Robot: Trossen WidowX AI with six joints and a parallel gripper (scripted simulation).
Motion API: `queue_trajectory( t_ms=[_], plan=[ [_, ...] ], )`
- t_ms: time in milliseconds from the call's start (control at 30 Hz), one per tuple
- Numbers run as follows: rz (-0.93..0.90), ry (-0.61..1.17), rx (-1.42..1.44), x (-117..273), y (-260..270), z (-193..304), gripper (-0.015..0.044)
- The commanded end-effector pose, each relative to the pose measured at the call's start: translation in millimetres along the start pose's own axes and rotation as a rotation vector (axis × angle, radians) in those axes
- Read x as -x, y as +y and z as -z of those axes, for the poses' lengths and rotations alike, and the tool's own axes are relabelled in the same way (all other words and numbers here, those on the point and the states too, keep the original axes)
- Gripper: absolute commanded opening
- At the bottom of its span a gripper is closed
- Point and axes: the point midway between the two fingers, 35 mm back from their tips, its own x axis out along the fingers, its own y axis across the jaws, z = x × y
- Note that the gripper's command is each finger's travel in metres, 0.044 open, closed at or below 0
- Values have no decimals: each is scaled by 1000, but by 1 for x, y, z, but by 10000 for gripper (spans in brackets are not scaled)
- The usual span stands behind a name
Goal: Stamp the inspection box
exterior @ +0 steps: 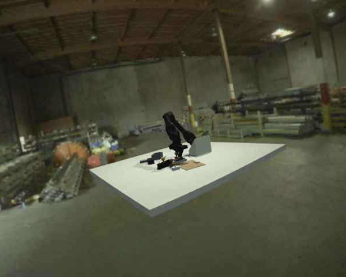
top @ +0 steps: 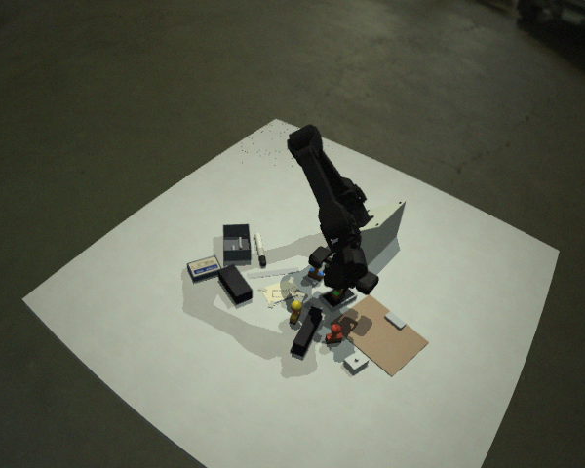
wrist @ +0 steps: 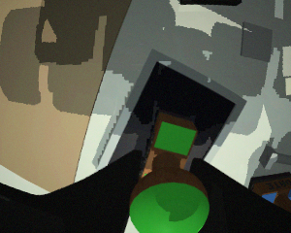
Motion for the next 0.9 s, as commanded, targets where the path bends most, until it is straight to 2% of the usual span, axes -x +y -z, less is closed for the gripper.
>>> queue_trajectory(
  t_ms=[0, 867],
  plan=[
    [2, -1, 0, -2, -1, 0, 0],
    [2, -1, 0, 9, 0, 0, 0]
  ],
)
